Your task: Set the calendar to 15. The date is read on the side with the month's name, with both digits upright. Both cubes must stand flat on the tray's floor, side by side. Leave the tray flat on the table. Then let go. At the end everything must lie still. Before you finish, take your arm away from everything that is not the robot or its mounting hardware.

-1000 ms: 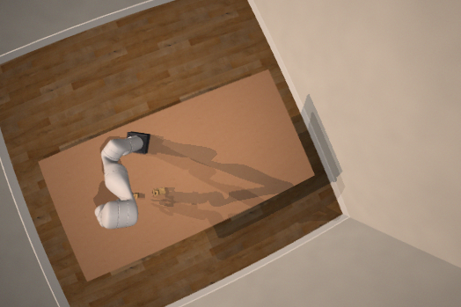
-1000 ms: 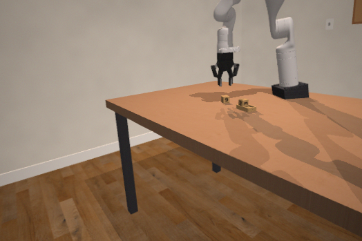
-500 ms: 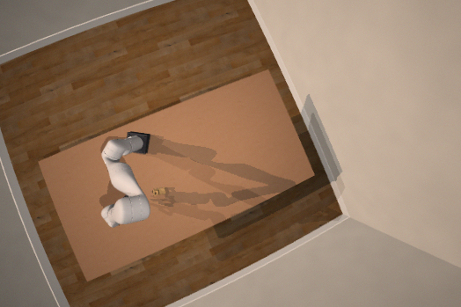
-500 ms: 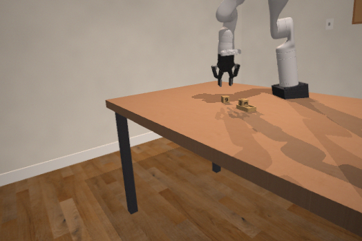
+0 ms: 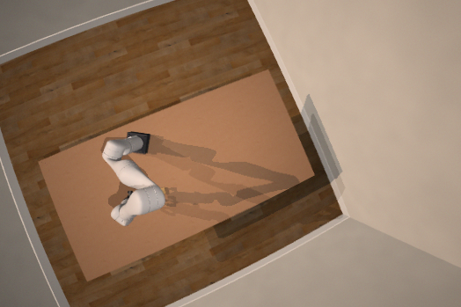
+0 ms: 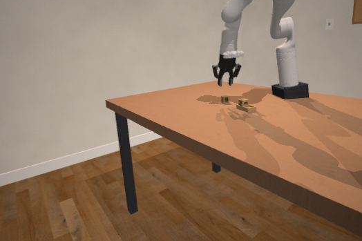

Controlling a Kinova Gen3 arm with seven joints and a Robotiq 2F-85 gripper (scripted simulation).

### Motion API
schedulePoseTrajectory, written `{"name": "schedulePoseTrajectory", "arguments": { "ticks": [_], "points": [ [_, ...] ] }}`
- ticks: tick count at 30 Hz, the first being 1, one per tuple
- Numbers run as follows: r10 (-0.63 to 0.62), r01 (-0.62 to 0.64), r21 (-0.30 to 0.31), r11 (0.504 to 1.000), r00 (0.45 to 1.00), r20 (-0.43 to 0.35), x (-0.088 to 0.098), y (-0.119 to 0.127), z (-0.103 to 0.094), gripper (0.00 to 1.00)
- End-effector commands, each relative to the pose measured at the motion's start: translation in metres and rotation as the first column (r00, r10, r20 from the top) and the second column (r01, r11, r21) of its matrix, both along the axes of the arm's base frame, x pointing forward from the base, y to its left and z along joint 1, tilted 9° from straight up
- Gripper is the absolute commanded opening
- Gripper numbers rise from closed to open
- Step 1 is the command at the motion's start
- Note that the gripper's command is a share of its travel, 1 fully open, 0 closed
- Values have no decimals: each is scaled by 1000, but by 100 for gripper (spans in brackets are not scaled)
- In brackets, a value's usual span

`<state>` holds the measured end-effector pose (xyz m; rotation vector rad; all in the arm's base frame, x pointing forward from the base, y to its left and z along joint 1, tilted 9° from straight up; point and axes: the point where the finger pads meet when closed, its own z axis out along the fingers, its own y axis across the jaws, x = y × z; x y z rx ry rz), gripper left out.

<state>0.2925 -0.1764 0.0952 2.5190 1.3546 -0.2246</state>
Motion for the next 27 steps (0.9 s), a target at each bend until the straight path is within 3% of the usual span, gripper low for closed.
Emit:
{"name": "schedulePoseTrajectory", "arguments": {
  "ticks": [1,13,27],
  "points": [
    [11,-11,-8,1000,1000,-5,2,2,0,48],
    [4,-5,-35,999,1000,-30,2,3,-2,48],
    [-43,14,-210,978,991,-130,3,4,-2,48]
  ]
}}
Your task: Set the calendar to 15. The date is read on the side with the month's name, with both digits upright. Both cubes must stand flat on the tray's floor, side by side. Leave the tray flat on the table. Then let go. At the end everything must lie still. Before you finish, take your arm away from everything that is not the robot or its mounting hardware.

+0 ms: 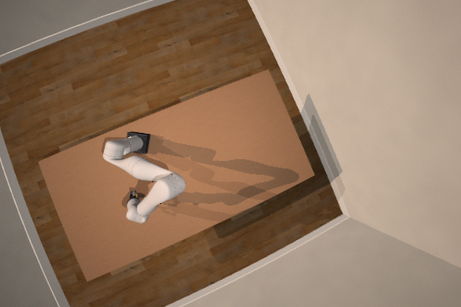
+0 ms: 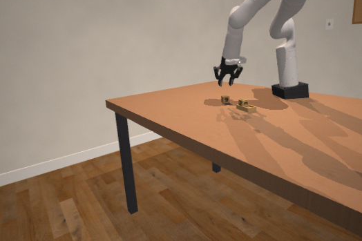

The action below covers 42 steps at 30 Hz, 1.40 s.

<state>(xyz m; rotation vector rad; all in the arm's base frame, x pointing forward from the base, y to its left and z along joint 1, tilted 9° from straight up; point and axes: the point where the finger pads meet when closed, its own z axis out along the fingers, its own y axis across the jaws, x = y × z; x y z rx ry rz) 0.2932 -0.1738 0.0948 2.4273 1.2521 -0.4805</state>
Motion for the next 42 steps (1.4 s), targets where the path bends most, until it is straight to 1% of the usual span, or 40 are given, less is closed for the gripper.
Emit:
{"name": "schedulePoseTrajectory", "arguments": {
  "ticks": [1,12,15,18,20,28,32,42],
  "points": [
    [20,-21,-39,999,999,-28,2,2,-1,48],
    [17,-19,-56,998,999,-37,3,2,-1,48],
    [12,-16,-74,997,999,-52,3,2,-2,48],
    [3,-12,-106,994,997,-76,3,3,-3,48],
    [3,-12,-106,994,997,-76,3,3,-3,48],
    [-32,-1,-225,974,989,-145,4,4,-3,48],
    [-44,1,-260,966,986,-161,4,4,-3,48],
    [-46,1,-267,964,985,-164,4,4,-3,48]
  ]
}}
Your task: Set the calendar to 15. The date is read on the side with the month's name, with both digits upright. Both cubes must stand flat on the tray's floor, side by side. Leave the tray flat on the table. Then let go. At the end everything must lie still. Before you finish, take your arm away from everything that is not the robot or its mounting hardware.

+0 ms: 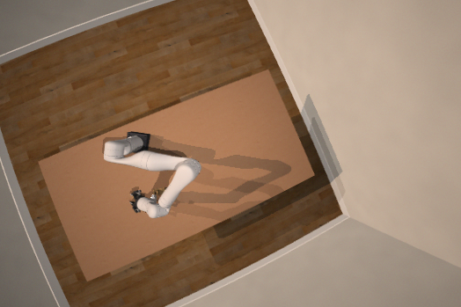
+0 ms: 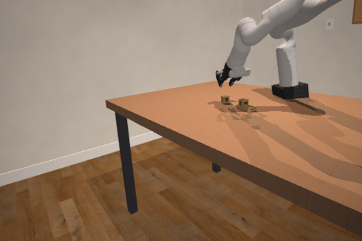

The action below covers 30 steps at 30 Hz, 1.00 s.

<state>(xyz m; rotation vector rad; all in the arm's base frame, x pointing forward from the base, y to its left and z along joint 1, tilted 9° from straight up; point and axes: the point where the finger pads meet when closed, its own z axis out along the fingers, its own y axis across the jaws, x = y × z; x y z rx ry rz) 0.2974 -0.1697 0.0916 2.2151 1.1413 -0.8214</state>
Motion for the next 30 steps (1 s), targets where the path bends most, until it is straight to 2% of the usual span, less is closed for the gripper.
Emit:
{"name": "schedulePoseTrajectory", "arguments": {
  "ticks": [1,16,30],
  "points": [
    [1,-1,-1,1000,1000,0,0,0,0,48],
    [1,-1,-1,1000,1000,0,0,0,-1,48],
    [1,-1,-1,1000,1000,0,2,-1,-12,48]
  ]
}}
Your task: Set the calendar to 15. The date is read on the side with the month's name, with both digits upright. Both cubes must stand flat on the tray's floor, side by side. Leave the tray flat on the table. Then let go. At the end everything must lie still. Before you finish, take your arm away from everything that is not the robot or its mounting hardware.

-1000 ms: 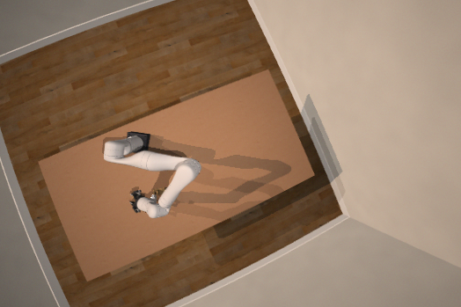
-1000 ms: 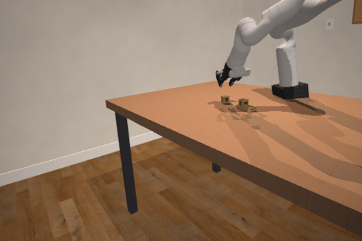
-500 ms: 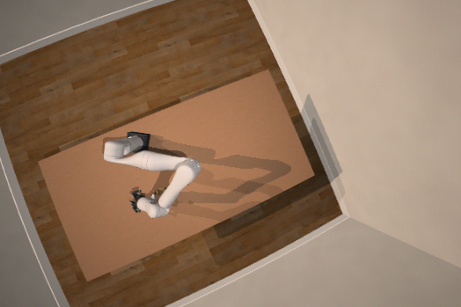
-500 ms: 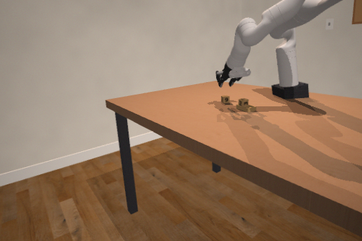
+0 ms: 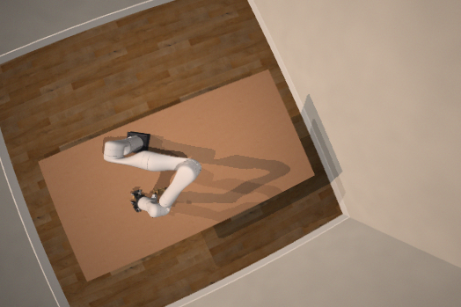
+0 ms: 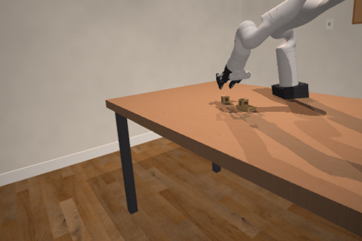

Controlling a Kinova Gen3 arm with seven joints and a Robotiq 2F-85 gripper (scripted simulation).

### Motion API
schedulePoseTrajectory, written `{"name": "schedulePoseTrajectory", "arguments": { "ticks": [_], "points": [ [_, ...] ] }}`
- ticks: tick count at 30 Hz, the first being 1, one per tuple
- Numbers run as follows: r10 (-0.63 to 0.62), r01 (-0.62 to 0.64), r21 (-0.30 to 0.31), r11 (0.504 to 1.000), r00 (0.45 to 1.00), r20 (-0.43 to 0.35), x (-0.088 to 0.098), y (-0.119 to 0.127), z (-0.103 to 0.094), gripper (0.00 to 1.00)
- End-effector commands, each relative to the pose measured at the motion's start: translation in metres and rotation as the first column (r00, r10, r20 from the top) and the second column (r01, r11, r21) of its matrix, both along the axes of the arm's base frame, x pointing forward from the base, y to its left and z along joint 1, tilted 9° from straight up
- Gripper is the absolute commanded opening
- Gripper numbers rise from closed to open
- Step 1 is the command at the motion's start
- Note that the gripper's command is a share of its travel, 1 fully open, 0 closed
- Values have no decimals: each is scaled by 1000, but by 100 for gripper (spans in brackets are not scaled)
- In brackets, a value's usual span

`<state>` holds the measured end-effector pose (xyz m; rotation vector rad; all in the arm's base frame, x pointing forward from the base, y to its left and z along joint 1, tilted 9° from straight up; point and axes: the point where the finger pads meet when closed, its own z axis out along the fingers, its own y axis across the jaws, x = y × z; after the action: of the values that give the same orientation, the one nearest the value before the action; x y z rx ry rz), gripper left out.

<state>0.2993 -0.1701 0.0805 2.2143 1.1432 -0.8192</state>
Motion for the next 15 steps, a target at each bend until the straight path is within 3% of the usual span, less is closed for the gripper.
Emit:
{"name": "schedulePoseTrajectory", "arguments": {
  "ticks": [1,15],
  "points": [
    [-1,1,-2,1000,1000,-1,0,-1,-2,48],
    [-1,1,-2,1000,1000,-1,3,-3,-26,48]
  ]
}}
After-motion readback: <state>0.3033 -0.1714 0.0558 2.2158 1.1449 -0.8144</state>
